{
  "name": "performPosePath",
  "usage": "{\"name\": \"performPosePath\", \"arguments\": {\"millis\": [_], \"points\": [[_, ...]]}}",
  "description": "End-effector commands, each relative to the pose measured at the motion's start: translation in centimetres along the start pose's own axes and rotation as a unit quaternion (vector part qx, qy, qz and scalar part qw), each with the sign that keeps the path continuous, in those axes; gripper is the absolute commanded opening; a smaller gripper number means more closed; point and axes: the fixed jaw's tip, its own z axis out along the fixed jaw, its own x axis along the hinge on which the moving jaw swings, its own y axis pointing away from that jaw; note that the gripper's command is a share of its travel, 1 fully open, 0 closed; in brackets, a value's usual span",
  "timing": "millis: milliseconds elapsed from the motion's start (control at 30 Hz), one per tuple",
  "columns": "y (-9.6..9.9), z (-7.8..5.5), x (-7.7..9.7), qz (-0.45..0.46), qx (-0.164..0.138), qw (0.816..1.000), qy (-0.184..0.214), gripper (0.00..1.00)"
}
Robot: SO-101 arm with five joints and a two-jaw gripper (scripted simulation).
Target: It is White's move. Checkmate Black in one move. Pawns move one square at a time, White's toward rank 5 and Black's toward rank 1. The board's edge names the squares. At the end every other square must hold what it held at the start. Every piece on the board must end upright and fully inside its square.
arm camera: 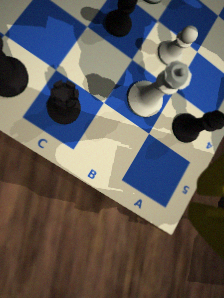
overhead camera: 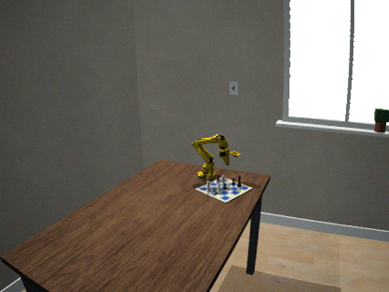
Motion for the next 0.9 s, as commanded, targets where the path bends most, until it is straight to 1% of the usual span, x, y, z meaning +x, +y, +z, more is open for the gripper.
{"name": "performPosePath", "arguments": {"millis": [0, 67, 200, 567, 633, 767, 867], "points": [[0.2, 0.4, 0.1, -0.004, -0.002, 1.000, -0.003, 0.00], [0.2, 0.4, 0.1, -0.004, -0.002, 1.000, -0.003, 0.00], [0.2, 1.3, 0.4, -0.004, -0.002, 1.000, -0.003, 0.00], [0.2, 4.9, 1.3, -0.004, -0.002, 1.000, -0.003, 0.00], [0.2, 4.9, 1.3, -0.004, -0.002, 1.000, -0.003, 0.00], [0.2, 5.9, 1.6, -0.004, -0.002, 1.000, -0.003, 0.00], [0.3, 6.4, 1.7, -0.004, -0.002, 1.000, -0.003, 0.00]]}}
